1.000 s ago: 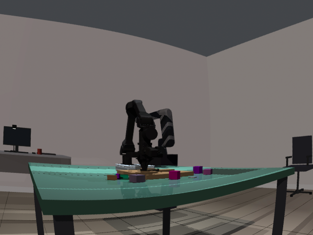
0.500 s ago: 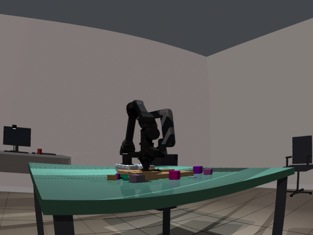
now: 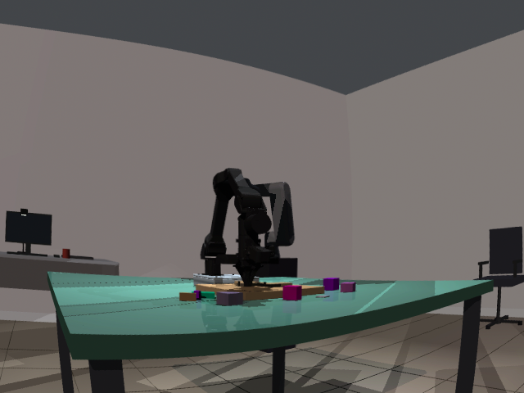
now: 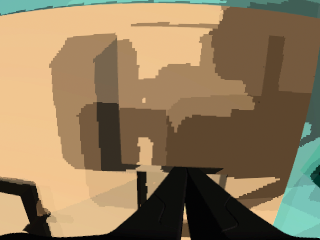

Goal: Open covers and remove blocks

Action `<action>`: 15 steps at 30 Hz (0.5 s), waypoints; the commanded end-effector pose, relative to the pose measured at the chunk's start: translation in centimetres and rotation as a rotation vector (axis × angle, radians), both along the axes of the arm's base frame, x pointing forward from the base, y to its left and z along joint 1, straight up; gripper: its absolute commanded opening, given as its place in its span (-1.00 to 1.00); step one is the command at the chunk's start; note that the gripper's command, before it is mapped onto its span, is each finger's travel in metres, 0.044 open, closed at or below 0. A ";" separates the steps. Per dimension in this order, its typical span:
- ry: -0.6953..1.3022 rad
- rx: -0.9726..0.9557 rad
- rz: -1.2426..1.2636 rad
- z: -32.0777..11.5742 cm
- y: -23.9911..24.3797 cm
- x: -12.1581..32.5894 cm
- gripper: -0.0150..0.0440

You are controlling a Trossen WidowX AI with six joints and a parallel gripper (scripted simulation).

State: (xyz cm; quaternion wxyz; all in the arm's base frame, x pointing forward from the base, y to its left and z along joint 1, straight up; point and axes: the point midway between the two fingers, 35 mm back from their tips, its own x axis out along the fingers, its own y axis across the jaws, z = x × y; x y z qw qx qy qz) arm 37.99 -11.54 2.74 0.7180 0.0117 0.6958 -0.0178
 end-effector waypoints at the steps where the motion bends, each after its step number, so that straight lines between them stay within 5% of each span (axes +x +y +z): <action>1: -0.001 0.003 -0.006 0.0 0.0 0.4 -0.49; 15: -0.002 0.002 -0.006 1.3 0.0 0.9 -0.49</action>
